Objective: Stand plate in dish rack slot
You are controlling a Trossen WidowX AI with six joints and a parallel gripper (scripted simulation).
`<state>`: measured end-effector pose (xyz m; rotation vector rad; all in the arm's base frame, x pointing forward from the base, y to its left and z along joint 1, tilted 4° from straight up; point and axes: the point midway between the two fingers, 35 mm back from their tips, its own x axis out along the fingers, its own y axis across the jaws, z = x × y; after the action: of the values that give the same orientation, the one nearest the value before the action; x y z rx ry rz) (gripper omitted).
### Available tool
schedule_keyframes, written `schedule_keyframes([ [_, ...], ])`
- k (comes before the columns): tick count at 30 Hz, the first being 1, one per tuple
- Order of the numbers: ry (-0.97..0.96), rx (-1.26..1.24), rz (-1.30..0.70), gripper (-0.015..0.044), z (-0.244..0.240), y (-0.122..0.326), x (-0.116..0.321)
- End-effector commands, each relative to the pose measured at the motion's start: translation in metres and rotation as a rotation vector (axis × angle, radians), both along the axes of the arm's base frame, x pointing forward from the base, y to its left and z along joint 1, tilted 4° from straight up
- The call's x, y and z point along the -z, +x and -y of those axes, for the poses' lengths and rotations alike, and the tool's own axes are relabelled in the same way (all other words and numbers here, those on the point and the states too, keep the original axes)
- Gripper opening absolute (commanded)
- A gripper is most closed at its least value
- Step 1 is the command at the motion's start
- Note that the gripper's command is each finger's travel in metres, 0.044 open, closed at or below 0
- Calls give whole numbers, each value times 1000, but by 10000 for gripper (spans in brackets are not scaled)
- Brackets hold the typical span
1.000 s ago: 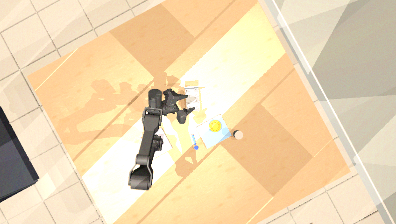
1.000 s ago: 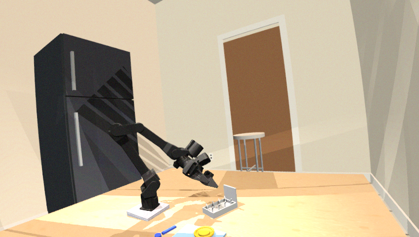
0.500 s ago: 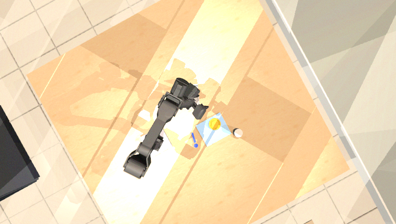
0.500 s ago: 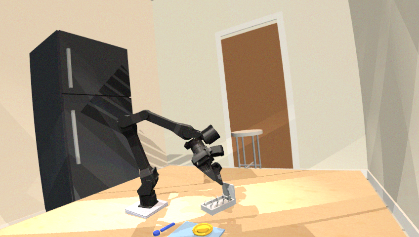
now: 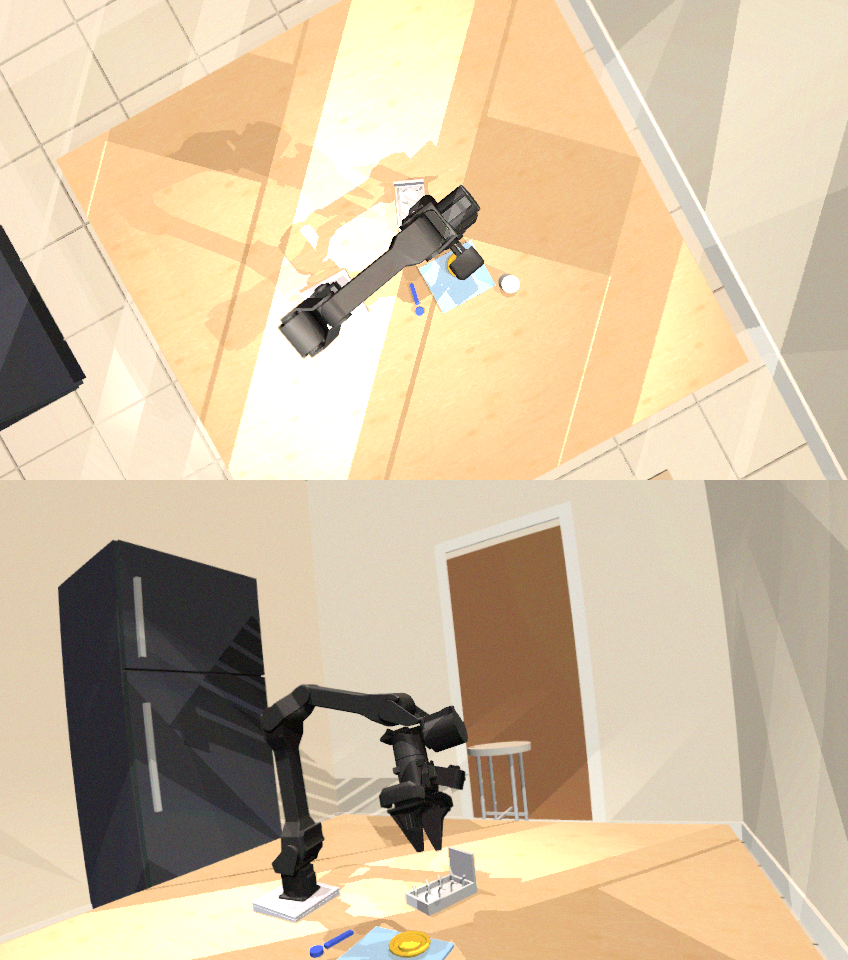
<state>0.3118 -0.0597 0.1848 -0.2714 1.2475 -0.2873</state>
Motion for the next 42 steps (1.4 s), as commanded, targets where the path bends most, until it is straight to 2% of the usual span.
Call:
schedule_keyframes([
  [1,79,46,-62,400,18,-3,-8],
  [11,337,199,-166,400,62,-27,-40],
  [17,356,210,-170,400,65,-28,-40],
  [27,355,210,-170,400,73,-18,69],
  [42,355,210,-170,400,74,-15,88],
])
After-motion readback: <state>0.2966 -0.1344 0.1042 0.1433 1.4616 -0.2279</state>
